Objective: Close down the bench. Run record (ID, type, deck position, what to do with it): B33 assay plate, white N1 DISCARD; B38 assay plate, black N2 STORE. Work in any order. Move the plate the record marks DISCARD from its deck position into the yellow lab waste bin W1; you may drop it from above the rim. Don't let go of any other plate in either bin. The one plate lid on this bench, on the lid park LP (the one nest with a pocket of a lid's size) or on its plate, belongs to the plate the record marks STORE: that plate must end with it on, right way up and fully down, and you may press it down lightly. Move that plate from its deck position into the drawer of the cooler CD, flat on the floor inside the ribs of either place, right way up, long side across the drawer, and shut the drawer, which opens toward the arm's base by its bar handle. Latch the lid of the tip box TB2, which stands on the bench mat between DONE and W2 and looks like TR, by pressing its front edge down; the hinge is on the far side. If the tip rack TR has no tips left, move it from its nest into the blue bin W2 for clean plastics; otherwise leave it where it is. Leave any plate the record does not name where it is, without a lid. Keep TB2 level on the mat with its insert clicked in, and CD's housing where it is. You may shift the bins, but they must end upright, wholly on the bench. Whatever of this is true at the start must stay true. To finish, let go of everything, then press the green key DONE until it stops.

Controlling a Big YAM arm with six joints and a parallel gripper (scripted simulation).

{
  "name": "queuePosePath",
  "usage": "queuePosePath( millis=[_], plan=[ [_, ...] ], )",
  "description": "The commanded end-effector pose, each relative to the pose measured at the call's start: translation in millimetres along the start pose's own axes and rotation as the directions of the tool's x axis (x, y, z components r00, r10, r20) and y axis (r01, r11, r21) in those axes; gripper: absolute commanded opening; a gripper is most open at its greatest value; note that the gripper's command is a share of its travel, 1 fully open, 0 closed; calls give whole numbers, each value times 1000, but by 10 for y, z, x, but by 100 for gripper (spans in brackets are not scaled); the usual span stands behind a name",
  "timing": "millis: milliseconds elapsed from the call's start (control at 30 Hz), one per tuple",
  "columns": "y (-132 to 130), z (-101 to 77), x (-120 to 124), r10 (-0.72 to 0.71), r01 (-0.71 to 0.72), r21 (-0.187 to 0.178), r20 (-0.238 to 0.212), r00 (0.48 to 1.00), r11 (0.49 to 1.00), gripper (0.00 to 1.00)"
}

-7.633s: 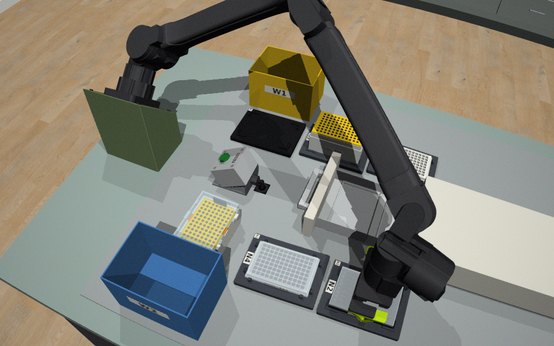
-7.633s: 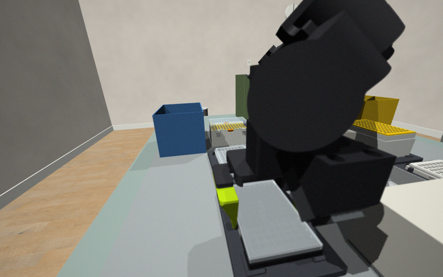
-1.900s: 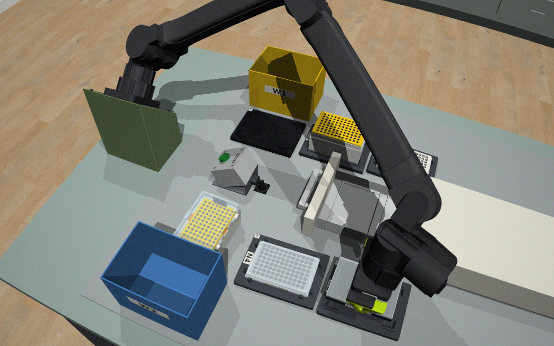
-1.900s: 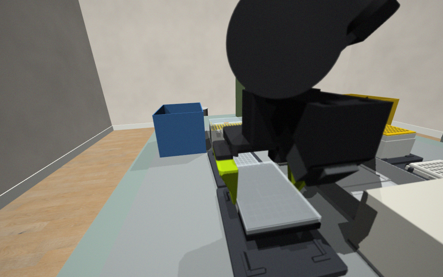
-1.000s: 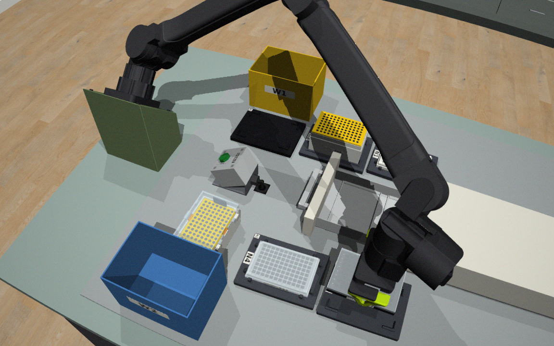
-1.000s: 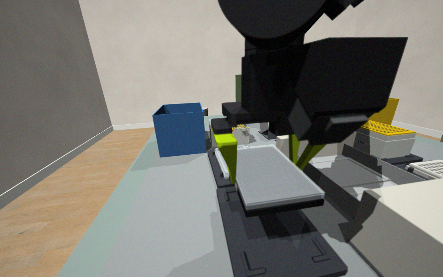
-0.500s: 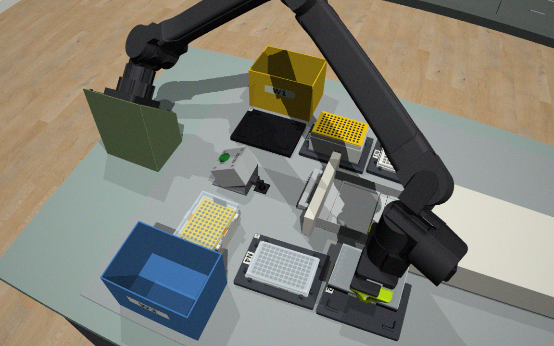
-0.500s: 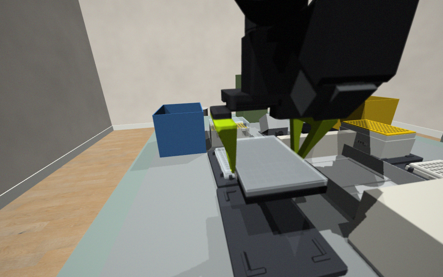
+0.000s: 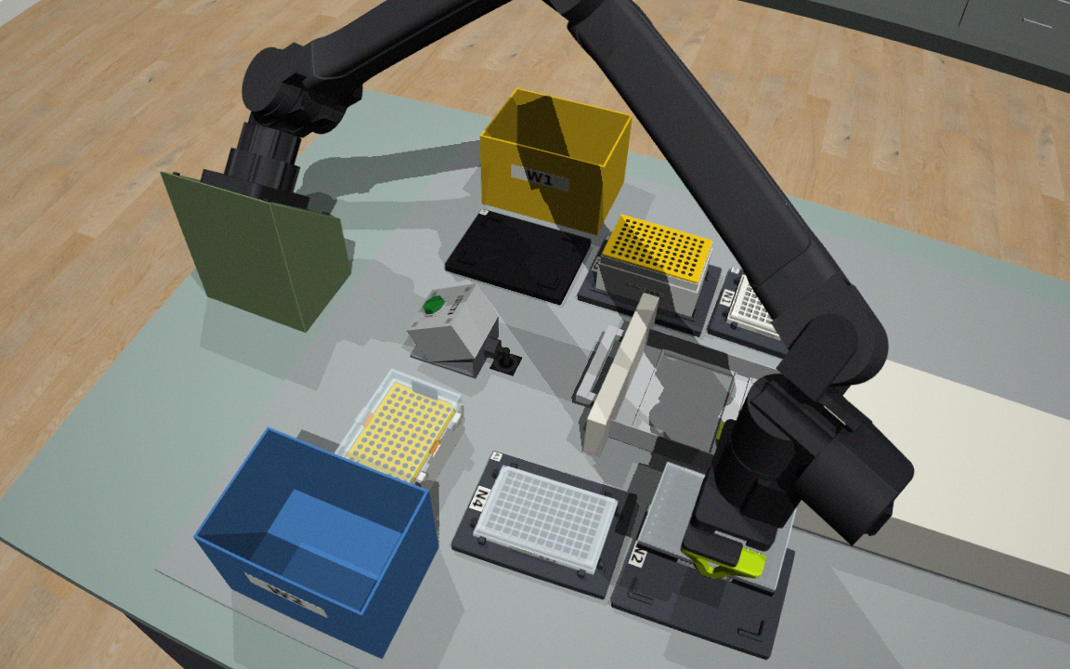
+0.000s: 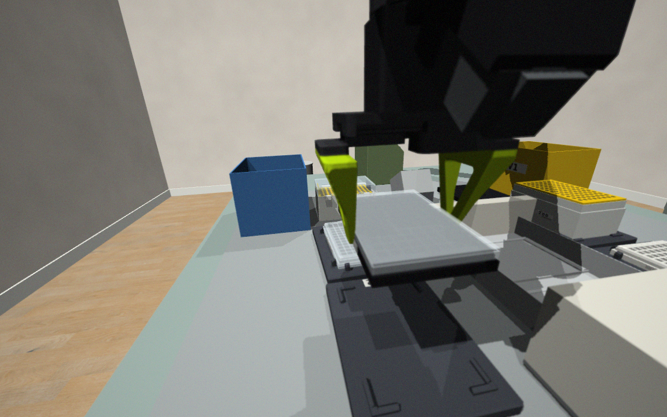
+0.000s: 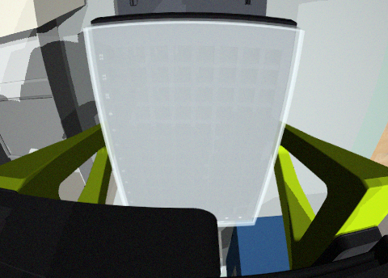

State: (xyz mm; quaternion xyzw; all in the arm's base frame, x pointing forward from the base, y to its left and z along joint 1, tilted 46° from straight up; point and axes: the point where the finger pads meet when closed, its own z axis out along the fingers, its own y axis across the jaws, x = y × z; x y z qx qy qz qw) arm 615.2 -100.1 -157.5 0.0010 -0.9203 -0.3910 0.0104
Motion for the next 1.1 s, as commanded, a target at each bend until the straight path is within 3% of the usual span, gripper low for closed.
queuePosePath(
  millis=[0, 467, 1067],
  plan=[
    [39, -655, -273, -49, 45, 39, 96, 994, 998, 0],
    [40, -812, -257, -49, 45, 41, 96, 994, 998, 0],
    [54, -799, -271, -48, 44, 40, 97, 994, 998, 0]
  ],
)
